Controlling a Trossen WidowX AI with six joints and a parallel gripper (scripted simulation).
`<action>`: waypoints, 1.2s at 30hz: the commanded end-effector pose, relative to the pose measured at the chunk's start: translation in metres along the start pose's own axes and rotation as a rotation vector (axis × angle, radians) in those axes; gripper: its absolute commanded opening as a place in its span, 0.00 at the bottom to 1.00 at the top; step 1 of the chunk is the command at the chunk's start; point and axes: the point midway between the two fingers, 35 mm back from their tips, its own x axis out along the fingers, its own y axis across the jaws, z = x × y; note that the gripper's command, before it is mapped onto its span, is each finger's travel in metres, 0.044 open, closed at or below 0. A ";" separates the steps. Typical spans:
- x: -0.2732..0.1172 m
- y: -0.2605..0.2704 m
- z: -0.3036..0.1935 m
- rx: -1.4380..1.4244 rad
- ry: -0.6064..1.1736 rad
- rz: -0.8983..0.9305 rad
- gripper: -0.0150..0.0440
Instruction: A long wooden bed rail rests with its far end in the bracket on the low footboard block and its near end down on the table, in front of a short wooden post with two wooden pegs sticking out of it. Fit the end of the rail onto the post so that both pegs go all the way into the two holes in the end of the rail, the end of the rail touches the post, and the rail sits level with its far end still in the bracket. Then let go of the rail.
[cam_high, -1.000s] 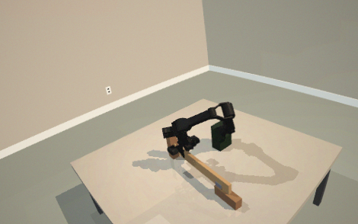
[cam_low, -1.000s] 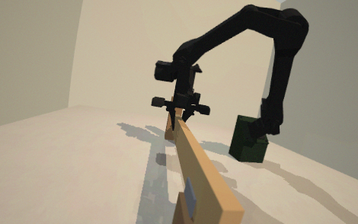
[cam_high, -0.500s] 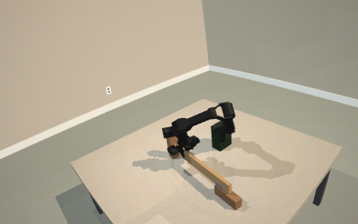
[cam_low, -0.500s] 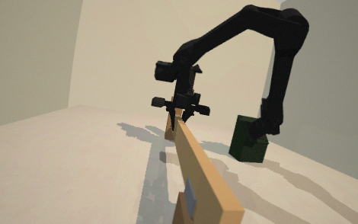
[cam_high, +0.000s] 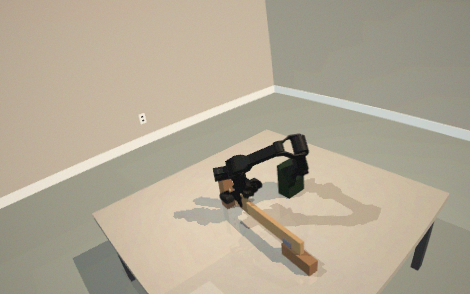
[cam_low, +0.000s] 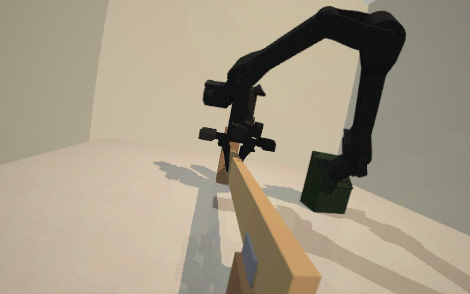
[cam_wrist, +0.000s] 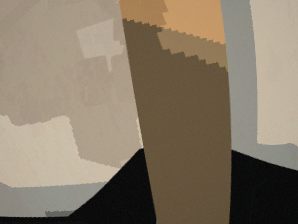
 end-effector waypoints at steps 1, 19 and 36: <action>-0.002 0.000 0.000 0.002 -0.001 -0.005 0.25; -0.002 0.000 0.000 0.002 -0.001 -0.005 0.25; -0.001 0.001 -0.005 0.002 -0.001 -0.005 0.25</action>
